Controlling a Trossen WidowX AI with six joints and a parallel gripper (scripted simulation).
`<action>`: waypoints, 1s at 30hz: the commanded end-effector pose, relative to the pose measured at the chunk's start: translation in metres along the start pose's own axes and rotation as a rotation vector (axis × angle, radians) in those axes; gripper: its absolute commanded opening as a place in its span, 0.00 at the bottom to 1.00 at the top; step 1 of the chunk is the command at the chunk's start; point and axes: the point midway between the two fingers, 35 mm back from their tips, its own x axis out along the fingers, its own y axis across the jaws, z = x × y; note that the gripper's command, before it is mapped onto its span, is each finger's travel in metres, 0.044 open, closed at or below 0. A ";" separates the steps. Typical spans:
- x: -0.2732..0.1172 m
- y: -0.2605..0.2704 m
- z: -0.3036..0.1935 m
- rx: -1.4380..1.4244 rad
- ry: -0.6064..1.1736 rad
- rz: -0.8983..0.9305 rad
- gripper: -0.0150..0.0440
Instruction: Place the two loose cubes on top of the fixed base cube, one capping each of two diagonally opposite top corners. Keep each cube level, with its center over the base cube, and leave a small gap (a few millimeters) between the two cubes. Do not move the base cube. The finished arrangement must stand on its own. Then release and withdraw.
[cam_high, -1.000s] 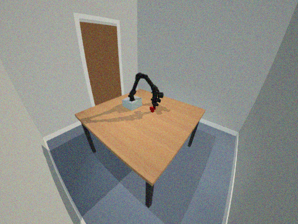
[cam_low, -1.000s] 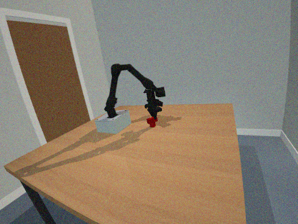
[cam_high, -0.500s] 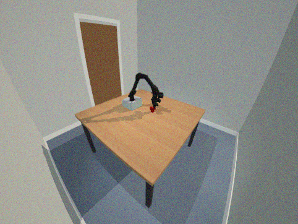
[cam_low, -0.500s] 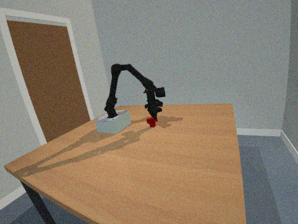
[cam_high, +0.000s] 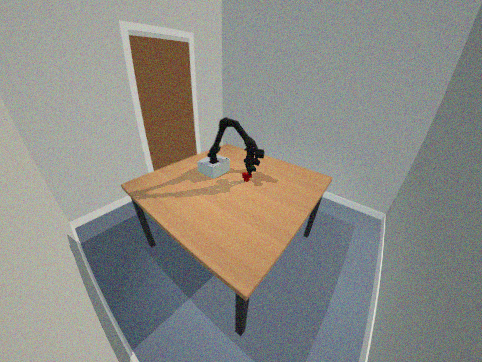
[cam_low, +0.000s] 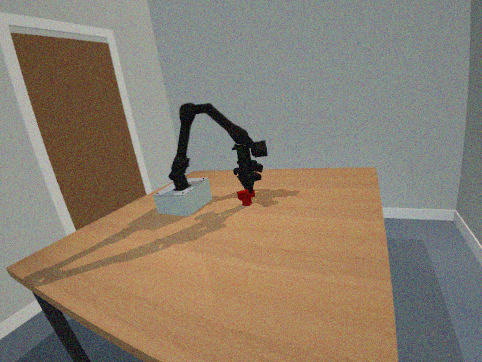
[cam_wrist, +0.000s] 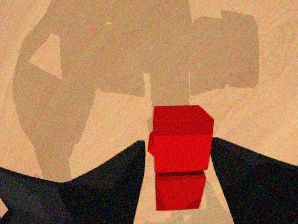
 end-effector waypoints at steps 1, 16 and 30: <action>-0.008 -0.001 0.002 0.002 -0.012 -0.006 0.60; -0.020 -0.001 0.002 0.002 -0.012 -0.006 0.60; -0.030 -0.001 0.002 0.002 -0.012 -0.006 0.60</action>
